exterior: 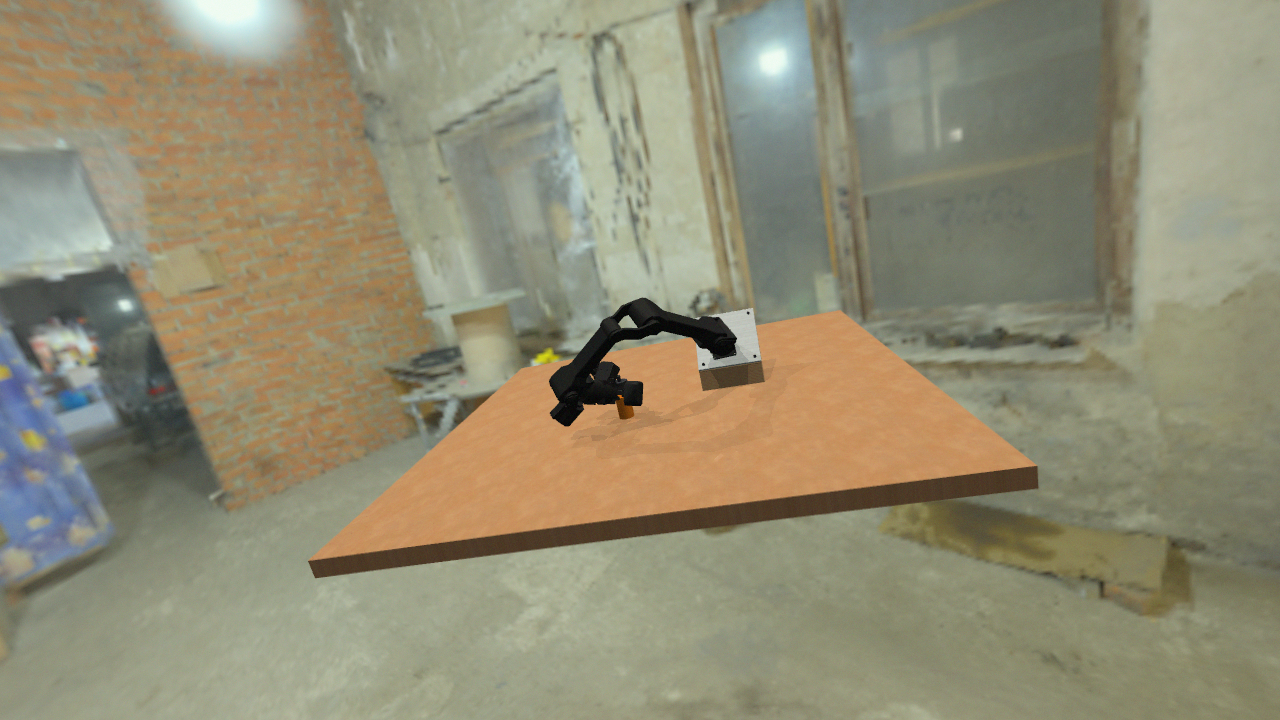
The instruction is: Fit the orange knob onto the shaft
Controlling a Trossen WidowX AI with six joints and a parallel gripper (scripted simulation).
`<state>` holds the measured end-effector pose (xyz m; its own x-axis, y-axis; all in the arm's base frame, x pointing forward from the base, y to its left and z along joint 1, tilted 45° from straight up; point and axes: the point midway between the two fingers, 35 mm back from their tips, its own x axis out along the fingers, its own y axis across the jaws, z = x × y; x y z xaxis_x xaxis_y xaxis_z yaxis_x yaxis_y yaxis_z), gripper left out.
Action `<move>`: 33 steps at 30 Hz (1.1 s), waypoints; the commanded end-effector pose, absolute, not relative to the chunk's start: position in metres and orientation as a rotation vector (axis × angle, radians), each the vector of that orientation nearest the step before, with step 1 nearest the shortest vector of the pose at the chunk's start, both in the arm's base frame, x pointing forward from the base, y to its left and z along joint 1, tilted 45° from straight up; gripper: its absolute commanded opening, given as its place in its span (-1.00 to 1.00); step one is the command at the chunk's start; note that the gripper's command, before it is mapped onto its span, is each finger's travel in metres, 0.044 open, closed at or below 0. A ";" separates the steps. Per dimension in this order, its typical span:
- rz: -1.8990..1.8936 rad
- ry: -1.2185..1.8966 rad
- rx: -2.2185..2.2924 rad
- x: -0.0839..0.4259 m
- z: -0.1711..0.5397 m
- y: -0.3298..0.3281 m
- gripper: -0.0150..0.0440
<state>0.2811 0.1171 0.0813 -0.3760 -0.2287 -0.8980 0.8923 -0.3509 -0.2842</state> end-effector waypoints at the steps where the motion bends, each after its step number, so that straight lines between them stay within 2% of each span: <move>1: -1.826 1.055 1.014 0.281 0.081 0.117 0.39; 18: -1.826 1.055 1.014 0.281 0.081 0.117 0.39; 25: -1.826 1.055 1.014 0.281 0.081 0.117 1.00; 33: -1.826 1.055 1.014 0.281 0.081 0.117 1.00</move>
